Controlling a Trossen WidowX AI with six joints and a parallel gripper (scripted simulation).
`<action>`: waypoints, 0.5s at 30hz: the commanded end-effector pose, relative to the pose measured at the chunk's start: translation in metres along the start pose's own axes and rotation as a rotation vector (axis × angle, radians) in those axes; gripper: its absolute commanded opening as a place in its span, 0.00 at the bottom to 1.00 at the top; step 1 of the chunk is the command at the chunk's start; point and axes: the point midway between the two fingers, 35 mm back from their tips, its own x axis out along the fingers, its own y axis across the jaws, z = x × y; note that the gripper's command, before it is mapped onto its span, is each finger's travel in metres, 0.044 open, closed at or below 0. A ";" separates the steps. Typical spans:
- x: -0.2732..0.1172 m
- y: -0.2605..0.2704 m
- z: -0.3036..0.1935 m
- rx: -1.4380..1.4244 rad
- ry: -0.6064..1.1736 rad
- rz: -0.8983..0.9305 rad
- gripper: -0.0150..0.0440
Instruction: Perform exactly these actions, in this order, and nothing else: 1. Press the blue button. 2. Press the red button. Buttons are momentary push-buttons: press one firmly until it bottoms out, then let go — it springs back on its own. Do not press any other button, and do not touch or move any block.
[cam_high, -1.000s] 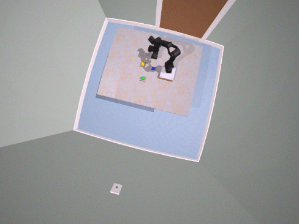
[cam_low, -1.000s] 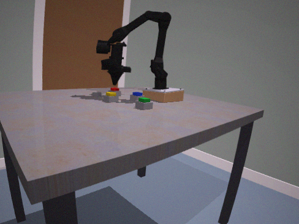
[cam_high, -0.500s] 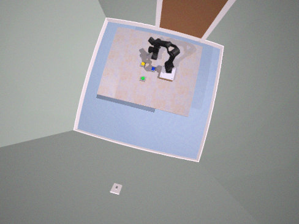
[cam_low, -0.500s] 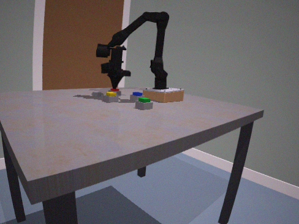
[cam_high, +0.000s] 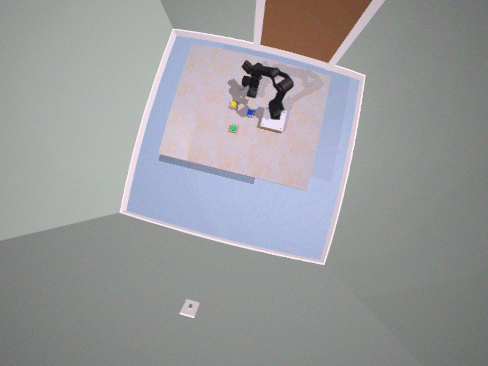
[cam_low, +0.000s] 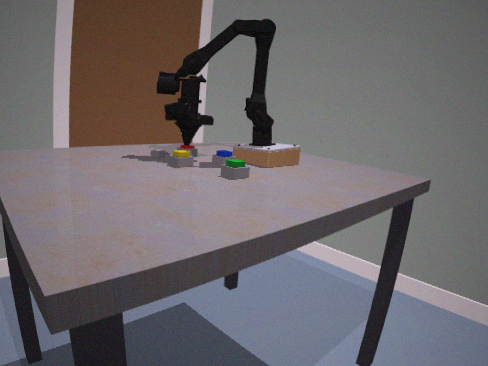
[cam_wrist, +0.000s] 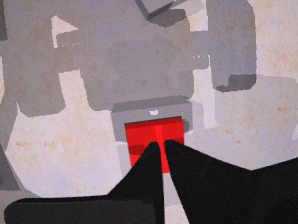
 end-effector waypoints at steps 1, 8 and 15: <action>0.002 0.002 -0.001 -0.004 0.005 0.009 0.29; -0.031 0.001 -0.001 -0.004 0.005 0.009 0.29; -0.036 0.021 0.021 -0.003 0.006 0.017 0.47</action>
